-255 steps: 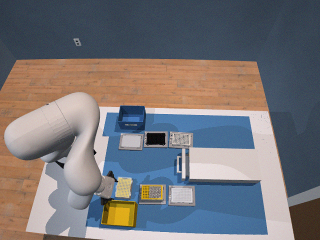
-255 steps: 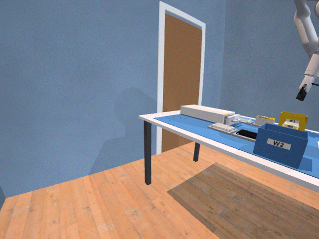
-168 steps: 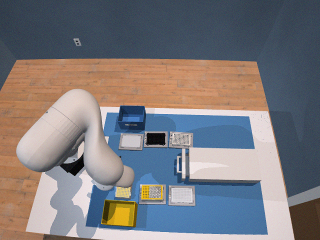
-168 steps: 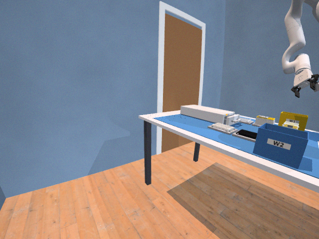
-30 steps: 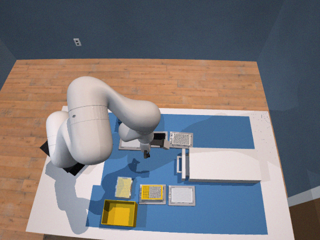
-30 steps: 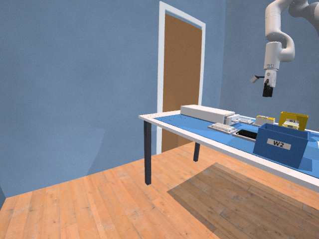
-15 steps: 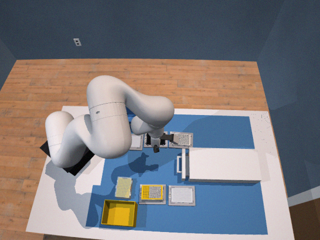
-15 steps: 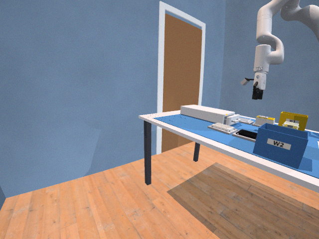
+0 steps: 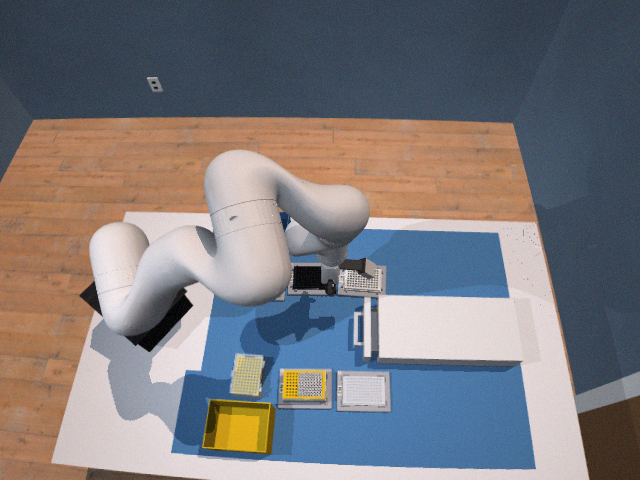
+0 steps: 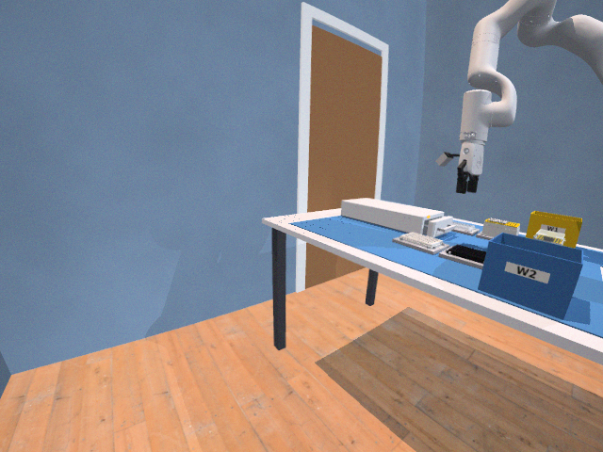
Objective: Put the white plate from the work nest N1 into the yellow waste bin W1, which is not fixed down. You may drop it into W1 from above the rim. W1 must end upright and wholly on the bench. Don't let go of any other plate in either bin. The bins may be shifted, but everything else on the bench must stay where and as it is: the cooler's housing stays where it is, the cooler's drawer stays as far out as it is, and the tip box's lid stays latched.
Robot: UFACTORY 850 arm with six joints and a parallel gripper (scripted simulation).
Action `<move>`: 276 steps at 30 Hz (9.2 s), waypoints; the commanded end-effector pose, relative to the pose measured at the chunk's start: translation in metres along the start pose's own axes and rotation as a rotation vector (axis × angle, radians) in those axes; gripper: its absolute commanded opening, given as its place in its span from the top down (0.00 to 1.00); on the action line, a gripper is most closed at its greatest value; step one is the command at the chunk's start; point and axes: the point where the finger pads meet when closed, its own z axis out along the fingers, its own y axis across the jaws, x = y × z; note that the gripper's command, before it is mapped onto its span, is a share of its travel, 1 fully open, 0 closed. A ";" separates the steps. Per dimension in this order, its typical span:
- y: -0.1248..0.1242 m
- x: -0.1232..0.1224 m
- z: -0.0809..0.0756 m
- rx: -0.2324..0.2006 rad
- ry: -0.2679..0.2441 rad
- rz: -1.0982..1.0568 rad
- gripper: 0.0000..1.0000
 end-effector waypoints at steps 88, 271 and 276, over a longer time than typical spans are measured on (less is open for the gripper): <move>-0.088 0.097 0.108 -0.002 -0.003 0.000 0.00; -0.088 0.097 0.152 -0.002 -0.003 0.000 1.00; -0.088 0.097 0.152 -0.002 -0.003 0.000 1.00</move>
